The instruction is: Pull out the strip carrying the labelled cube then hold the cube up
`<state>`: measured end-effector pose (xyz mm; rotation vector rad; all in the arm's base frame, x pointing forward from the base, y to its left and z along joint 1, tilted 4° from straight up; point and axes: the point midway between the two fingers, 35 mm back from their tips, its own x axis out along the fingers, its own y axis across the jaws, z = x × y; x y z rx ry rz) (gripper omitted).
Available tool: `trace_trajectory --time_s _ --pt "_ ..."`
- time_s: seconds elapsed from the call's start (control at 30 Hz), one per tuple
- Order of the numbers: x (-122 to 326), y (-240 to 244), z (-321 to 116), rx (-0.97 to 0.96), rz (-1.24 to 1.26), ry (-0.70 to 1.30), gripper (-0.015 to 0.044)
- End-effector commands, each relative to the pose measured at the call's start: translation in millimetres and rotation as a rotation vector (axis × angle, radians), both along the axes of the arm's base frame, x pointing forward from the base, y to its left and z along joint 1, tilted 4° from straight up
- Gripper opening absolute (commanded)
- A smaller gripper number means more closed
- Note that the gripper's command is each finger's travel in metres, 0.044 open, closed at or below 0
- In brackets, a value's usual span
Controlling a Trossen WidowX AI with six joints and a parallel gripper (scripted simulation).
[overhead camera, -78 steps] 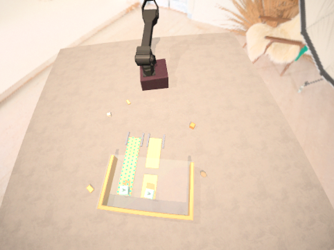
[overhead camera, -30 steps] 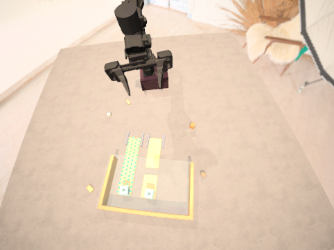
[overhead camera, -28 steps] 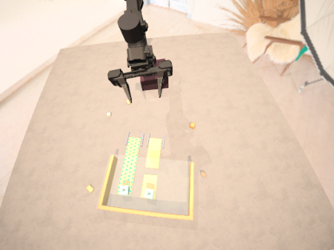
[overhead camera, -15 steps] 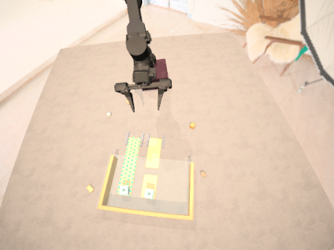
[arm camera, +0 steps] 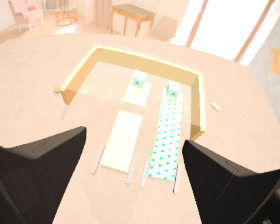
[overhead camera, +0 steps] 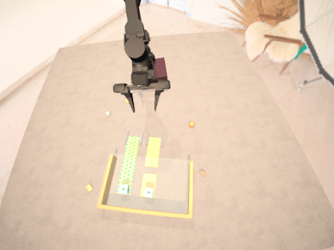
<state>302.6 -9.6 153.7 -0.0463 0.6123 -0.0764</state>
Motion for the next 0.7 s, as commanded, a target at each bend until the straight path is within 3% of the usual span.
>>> trace_trajectory --time_s 0.0,0.33,0.57,0.67 --pt "15 -10 -3 0.003 -0.032 0.101 0.0269" --pt "53 -52 -47 0.052 -0.135 0.545 0.0006" --pt "62 -84 -89 0.123 -0.200 0.846 0.0000" --pt "62 -88 -93 0.131 -0.206 0.874 0.0000"
